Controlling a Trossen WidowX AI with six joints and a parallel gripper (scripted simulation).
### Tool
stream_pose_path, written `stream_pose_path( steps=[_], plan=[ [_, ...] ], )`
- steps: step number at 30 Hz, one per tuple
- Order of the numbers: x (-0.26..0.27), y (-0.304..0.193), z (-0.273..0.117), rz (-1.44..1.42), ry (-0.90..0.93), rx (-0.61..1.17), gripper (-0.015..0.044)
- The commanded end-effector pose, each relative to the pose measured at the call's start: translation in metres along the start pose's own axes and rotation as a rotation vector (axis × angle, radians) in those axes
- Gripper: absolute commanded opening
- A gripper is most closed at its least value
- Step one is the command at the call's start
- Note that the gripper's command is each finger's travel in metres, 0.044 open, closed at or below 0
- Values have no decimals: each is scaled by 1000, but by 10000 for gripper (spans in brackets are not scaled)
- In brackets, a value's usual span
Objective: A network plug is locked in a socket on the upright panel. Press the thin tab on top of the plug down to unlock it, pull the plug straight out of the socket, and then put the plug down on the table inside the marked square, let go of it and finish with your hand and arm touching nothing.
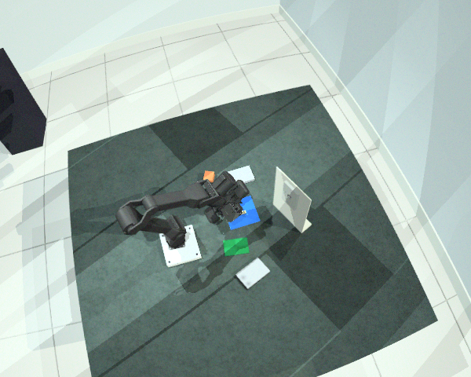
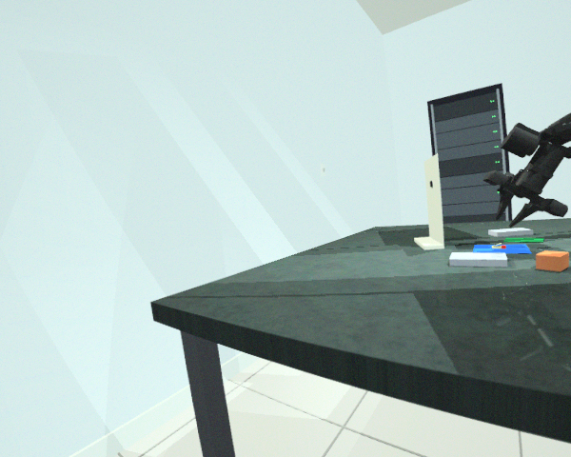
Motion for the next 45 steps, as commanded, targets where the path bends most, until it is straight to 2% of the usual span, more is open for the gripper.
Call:
stream_pose_path(
  steps=[1,45],
  plan=[
    [8,1,-7,6,13,-3,156],
    [41,2,-64,1,2,0,156]
  ],
)
Point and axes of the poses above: the point midway between the two fingers, 35 mm back from their tips, its own z axis out along the fingers, its own x axis across the jaws, y = z × x, the point moved 6 cm from there along -z, back along the fingers, and after that the axes turned 3 degrees about -z, right-handed, at the moved point
